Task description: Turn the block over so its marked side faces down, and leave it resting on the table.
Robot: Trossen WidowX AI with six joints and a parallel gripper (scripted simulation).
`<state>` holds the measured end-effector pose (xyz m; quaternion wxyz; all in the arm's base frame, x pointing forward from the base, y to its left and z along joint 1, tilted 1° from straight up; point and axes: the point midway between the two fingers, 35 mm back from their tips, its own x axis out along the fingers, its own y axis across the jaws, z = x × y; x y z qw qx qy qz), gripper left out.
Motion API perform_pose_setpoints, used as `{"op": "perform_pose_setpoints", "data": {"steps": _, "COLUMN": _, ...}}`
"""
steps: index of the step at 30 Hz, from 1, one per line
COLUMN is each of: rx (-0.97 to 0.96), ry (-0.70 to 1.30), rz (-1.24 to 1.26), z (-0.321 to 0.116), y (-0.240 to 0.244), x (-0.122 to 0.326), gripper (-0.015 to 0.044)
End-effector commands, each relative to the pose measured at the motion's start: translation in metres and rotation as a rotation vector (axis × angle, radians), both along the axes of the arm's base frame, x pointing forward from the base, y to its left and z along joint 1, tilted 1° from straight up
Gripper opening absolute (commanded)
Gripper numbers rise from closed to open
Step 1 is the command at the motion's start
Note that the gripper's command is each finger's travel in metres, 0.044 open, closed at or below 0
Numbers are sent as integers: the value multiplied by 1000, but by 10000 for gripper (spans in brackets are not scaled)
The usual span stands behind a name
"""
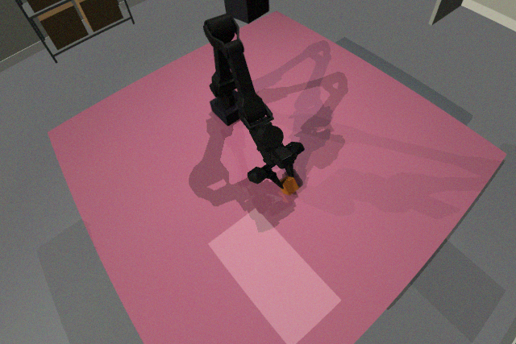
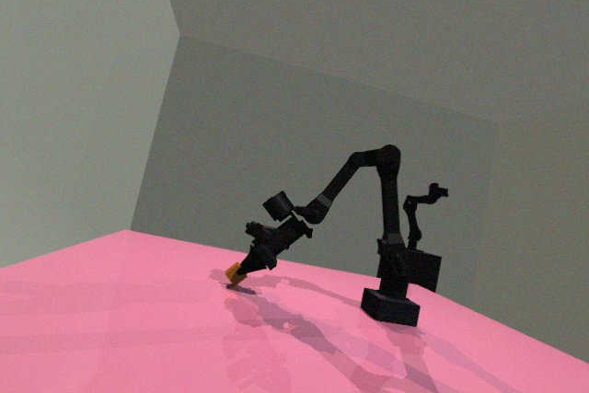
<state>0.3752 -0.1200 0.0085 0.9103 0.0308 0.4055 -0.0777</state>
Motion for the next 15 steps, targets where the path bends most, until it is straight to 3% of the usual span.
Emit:
{"op": "perform_pose_setpoints", "data": {"steps": 1, "rx": -2, "ry": -55, "rz": -2, "z": -8, "y": 1, "x": -2, "gripper": 0}}
{"op": "perform_pose_setpoints", "data": {"steps": 15, "rx": -38, "ry": -264, "rz": 5, "z": -12, "y": 4, "x": -12, "gripper": 0}}
